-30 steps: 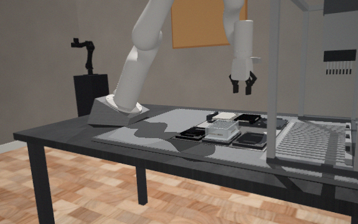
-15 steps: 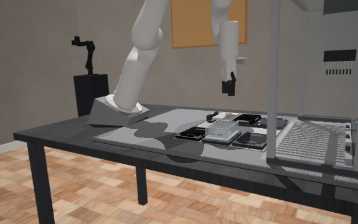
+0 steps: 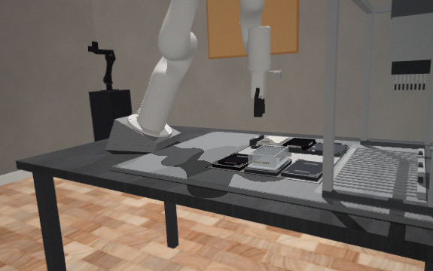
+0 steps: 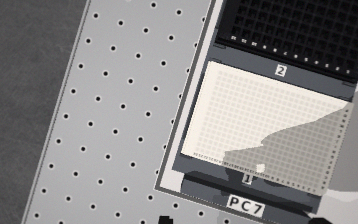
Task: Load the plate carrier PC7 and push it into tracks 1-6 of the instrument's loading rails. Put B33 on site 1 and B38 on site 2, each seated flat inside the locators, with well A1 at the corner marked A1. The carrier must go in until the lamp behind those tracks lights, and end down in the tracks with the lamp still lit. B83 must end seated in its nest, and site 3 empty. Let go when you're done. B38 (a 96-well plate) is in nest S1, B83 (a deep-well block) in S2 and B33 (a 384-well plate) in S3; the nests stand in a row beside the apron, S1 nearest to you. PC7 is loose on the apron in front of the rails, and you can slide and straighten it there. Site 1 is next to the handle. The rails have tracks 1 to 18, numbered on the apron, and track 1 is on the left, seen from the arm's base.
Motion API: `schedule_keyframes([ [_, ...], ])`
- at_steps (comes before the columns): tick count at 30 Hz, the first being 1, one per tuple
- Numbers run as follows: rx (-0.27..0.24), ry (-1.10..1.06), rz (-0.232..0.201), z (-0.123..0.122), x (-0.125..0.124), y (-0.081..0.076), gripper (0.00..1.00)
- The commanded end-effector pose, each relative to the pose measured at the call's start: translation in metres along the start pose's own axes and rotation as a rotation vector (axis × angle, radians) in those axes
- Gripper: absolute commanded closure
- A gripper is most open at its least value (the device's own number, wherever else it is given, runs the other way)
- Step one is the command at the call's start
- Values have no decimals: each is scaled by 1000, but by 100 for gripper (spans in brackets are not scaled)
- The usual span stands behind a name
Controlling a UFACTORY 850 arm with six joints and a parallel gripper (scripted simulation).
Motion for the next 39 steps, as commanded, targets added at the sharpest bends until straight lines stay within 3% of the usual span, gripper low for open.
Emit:
schedule_keyframes([
  [1,30,146,-31,-19,10,-1,18],
  [7,32,279,-29,-32,18,-1,18],
  [22,32,283,-29,-32,18,-1,18],
  [39,32,283,-29,-31,19,24,18],
])
Point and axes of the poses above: the point where the finger pads meet when closed, its own y axis out along the fingers, its own x axis across the jaws, z = x × y, the point moved 4 cm from there along -y, back along the fingers, and after that the axes turned 15 degrees about y, right-handed, at the moved point
